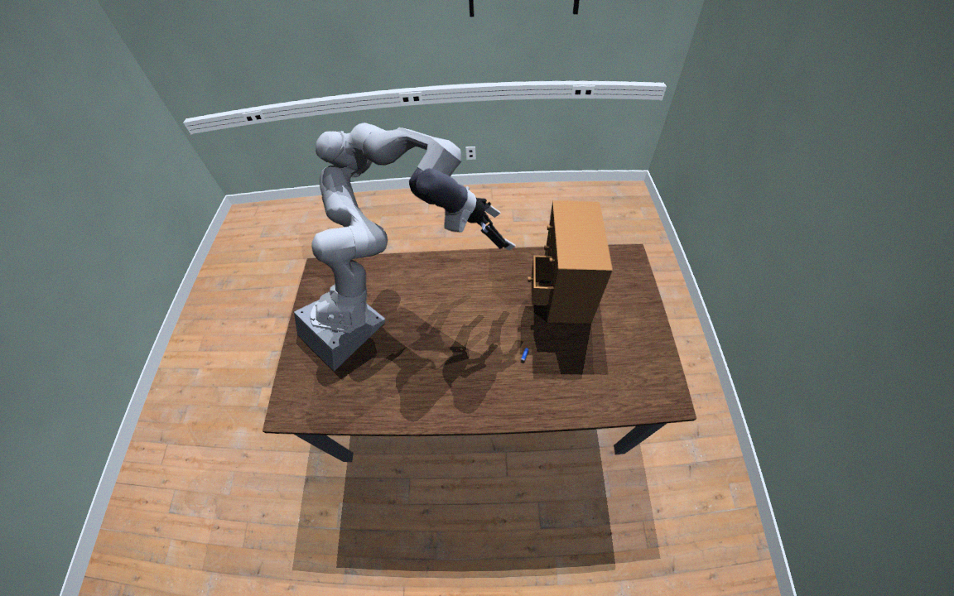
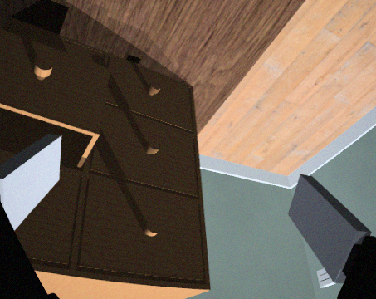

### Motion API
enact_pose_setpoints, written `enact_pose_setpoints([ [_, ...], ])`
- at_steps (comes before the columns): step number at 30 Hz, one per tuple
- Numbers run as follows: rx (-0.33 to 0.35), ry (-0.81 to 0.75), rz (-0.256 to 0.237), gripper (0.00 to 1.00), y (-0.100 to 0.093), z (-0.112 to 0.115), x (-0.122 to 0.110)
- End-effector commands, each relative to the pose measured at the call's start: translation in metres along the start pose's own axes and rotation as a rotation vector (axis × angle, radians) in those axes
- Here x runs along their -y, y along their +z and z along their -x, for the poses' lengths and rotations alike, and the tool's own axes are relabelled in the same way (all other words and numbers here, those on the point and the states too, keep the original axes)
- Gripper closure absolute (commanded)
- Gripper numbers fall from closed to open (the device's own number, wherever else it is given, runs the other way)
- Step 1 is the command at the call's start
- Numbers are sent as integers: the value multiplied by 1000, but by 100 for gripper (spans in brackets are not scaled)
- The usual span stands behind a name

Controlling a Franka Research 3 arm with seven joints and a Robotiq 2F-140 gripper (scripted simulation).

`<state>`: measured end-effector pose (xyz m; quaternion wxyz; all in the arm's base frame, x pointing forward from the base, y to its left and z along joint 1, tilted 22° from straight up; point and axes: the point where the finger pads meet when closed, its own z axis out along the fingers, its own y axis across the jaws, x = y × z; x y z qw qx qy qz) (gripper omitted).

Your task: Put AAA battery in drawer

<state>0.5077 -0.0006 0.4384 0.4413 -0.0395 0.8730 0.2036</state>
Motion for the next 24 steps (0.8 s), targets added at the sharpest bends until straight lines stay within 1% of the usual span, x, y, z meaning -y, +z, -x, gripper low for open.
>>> enact_pose_setpoints([
  [1, 63, -58, -4, 0, 3, 13, 2],
  [5, 110, -63, -5, 0, 5, 20, 3],
  [7, 110, -63, -5, 0, 5, 20, 3],
  [12, 165, -64, -10, 0, 7, 27, 5],
  [22, 262, -50, -37, 0, 11, 33, 14],
  [24, 262, -50, -37, 0, 11, 33, 14],
])
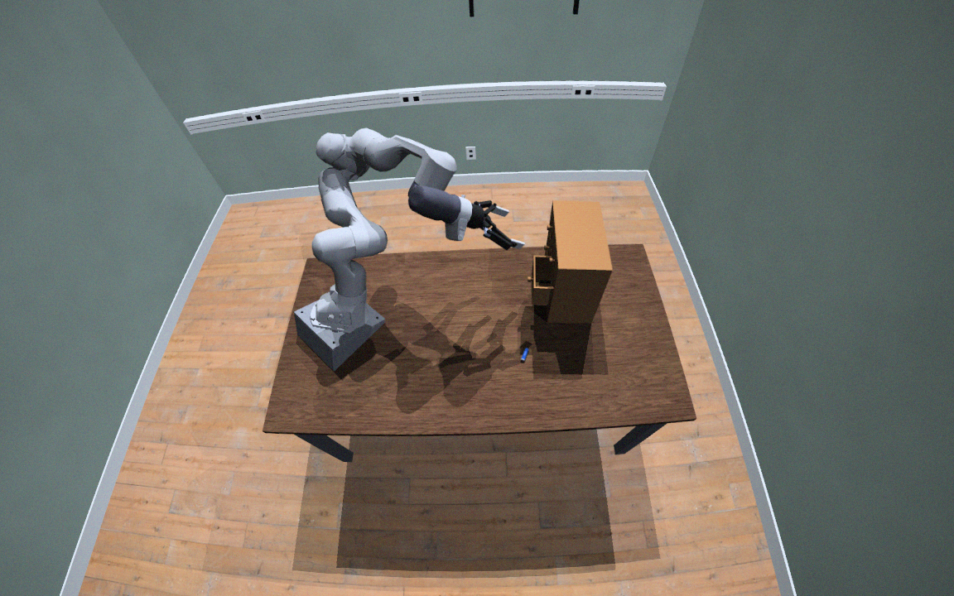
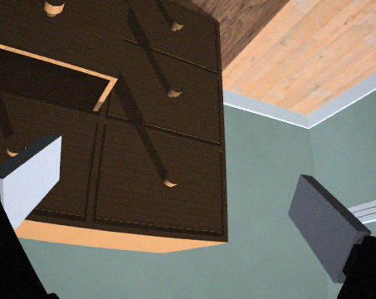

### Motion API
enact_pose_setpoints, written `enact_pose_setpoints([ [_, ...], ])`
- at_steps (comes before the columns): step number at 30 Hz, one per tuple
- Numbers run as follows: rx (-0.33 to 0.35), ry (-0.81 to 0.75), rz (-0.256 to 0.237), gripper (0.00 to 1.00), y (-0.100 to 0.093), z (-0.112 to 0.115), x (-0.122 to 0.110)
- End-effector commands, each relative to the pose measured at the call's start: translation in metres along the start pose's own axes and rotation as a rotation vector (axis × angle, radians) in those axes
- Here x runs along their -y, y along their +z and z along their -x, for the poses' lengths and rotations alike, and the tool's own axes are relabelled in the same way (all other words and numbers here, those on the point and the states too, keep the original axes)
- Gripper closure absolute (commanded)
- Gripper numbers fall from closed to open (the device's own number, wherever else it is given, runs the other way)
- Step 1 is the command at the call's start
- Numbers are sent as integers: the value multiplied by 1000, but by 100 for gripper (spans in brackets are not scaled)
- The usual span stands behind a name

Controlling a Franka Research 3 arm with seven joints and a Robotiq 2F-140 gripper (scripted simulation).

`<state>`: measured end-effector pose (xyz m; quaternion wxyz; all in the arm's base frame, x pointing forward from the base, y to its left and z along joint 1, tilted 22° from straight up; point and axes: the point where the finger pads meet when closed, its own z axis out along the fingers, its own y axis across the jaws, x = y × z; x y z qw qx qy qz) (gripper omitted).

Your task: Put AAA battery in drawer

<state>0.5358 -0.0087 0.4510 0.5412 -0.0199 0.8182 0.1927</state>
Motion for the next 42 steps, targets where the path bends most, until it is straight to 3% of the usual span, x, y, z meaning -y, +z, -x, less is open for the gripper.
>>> enact_pose_setpoints([
  [1, 40, -28, -16, 0, 1, 5, 5],
  [15, 122, 21, -100, 0, 4, -14, 28],
  [42, 109, 105, -240, 0, 3, -80, 58],
])
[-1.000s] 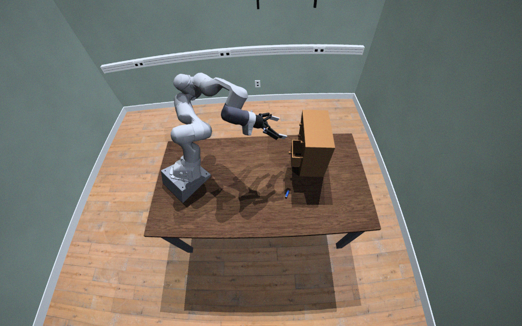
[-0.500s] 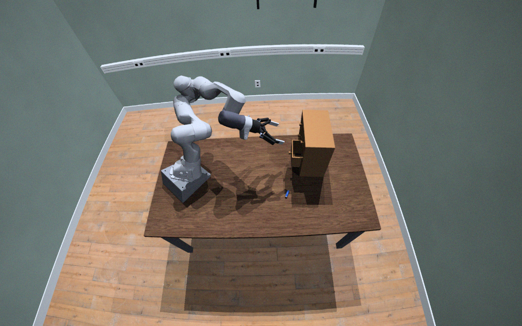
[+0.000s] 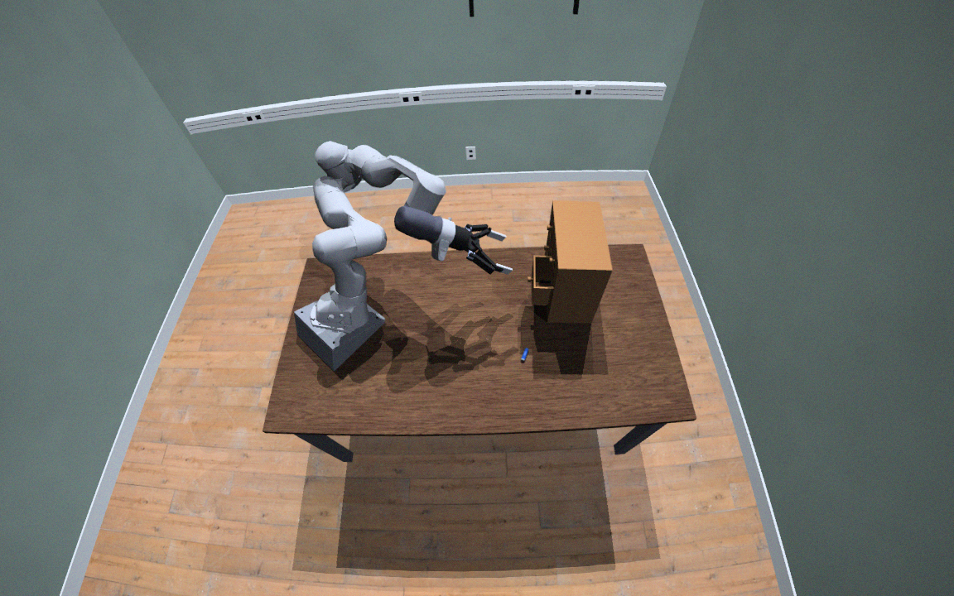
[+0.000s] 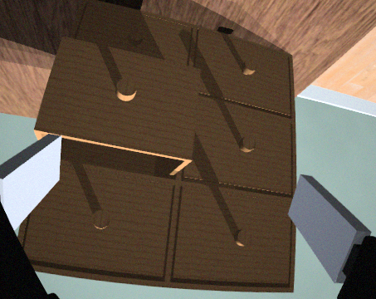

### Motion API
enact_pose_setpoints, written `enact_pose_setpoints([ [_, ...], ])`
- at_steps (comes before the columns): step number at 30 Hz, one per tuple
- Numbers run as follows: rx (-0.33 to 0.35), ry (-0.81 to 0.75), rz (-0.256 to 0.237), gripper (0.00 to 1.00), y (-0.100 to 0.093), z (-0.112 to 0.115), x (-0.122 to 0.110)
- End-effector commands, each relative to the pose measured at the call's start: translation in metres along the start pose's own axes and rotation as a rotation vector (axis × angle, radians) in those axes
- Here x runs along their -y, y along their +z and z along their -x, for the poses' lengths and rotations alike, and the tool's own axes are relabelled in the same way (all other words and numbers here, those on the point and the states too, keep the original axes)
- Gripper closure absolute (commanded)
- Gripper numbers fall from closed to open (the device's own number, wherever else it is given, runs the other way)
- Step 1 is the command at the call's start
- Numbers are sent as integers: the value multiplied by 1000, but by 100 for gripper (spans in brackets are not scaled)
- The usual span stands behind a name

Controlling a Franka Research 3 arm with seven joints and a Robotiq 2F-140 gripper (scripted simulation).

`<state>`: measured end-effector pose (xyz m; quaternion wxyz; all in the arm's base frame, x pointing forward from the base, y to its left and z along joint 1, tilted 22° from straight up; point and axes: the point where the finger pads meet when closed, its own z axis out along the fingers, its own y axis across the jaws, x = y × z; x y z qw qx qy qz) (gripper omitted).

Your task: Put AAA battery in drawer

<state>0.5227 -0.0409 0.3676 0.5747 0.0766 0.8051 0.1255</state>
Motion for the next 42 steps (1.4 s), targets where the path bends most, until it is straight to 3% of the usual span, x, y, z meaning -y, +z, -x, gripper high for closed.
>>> enact_pose_setpoints([
  [1, 0, 35, -35, 0, -2, -8, 9],
  [23, -54, 66, -112, 0, -9, -55, 24],
  [42, -77, 75, -135, 0, -13, -71, 28],
])
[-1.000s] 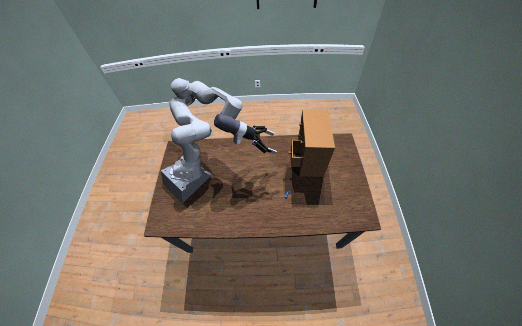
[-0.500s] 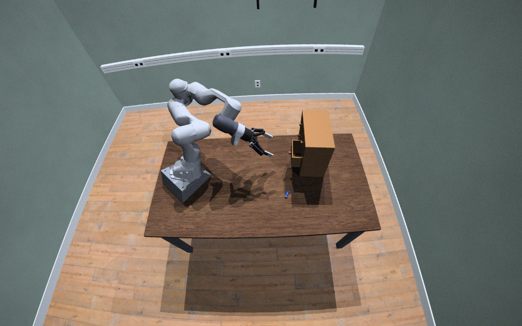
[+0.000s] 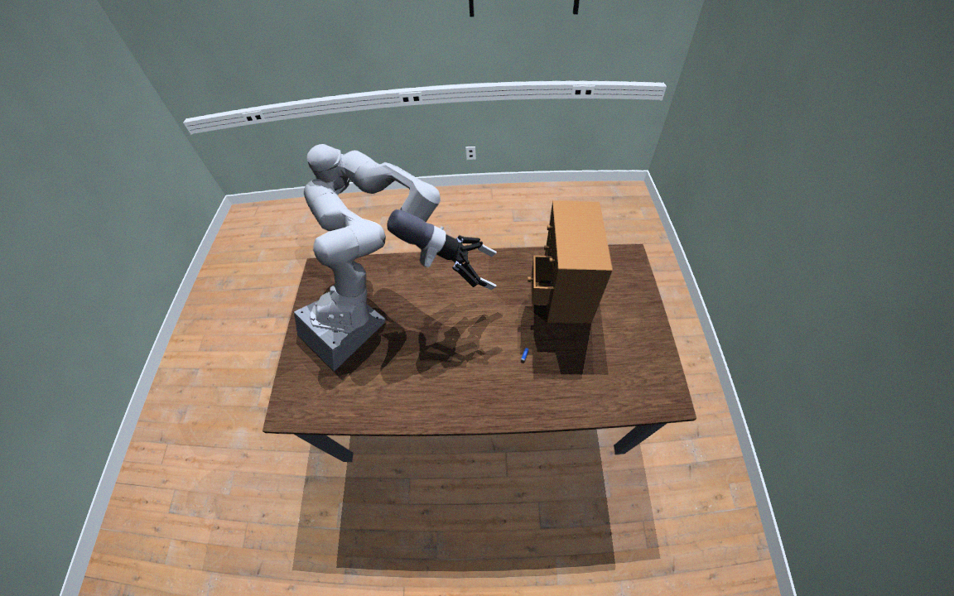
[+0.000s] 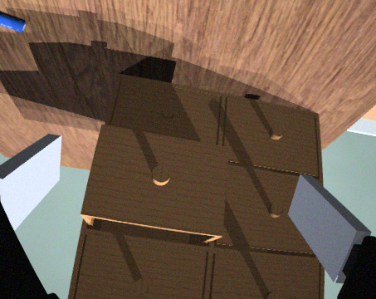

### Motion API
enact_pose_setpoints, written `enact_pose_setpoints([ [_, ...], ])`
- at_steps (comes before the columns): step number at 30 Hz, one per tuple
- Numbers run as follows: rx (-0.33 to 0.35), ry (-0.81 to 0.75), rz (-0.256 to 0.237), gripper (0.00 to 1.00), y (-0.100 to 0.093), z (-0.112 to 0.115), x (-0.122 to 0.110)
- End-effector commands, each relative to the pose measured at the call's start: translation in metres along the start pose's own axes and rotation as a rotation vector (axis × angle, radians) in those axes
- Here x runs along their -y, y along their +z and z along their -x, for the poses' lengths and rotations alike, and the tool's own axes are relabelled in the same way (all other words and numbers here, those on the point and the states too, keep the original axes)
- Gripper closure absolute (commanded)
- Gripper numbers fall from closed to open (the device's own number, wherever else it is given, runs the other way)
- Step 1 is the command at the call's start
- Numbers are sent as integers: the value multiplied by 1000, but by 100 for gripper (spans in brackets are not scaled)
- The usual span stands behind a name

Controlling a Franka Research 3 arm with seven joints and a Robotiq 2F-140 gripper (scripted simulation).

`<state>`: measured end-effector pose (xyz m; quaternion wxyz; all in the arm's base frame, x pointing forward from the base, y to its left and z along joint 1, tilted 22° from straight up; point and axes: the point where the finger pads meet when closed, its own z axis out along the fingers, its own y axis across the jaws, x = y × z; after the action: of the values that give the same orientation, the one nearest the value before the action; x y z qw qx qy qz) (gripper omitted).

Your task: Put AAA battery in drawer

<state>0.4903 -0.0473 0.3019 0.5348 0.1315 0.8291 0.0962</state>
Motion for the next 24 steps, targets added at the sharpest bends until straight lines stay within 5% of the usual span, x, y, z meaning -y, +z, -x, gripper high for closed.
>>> enact_pose_setpoints([
  [1, -3, 14, -13, 0, -1, -2, 4],
  [24, -11, 16, -21, 0, -2, -8, 6],
])
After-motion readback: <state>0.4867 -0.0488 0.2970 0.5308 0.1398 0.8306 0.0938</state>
